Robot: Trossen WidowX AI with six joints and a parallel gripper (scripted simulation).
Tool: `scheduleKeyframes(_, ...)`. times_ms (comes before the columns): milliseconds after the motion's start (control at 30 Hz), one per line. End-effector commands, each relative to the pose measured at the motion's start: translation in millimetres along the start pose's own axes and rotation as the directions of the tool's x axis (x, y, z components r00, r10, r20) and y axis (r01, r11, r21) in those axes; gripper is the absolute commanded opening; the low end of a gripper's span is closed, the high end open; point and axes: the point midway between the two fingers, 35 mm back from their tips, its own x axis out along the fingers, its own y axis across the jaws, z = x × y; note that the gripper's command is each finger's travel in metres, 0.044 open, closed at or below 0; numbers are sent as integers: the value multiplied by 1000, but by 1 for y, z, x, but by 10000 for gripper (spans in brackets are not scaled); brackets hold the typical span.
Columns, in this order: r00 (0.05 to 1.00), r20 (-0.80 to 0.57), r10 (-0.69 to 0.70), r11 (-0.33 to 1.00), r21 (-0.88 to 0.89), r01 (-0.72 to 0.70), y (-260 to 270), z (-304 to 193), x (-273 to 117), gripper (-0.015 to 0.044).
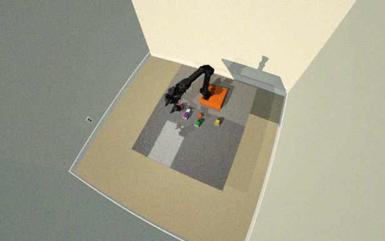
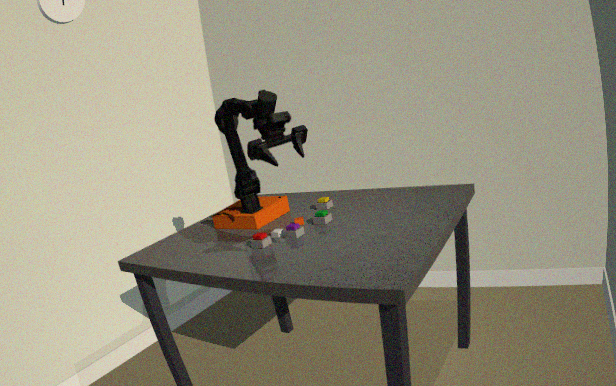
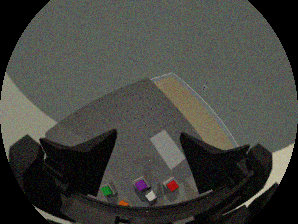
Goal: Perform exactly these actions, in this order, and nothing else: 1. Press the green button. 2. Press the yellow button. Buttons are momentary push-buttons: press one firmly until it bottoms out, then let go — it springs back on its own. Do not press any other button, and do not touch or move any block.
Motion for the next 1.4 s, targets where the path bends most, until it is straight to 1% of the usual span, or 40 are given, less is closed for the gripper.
scheduleKeyframes(0,967,-242,82,989,-104,-110,55,-53,13,400)
scheduleKeyframes(100,887,-453,93,957,-205,-205,95,-107,10,400)
scheduleKeyframes(167,814,-577,65,924,-272,-267,116,-142,1,400)
scheduleKeyframes(233,732,-681,11,882,-339,-328,132,-176,-13,400)
scheduleKeyframes(300,669,-742,-45,845,-386,-371,140,-198,-25,400)
scheduleKeyframes(467,657,-752,-57,836,-395,-380,142,-203,-28,400)
scheduleKeyframes(533,657,-752,-57,836,-395,-379,142,-210,-21,348)
scheduleKeyframes(667,657,-752,-58,836,-396,-379,138,-247,11,243)
scheduleKeyframes(933,657,-752,-58,836,-396,-379,138,-249,13,33)
scheduleKeyframes(967,657,-752,-58,836,-396,-379,138,-249,13,20)
scheduleKeyframes(1367,657,-752,-58,836,-396,-379,138,-253,16,20)
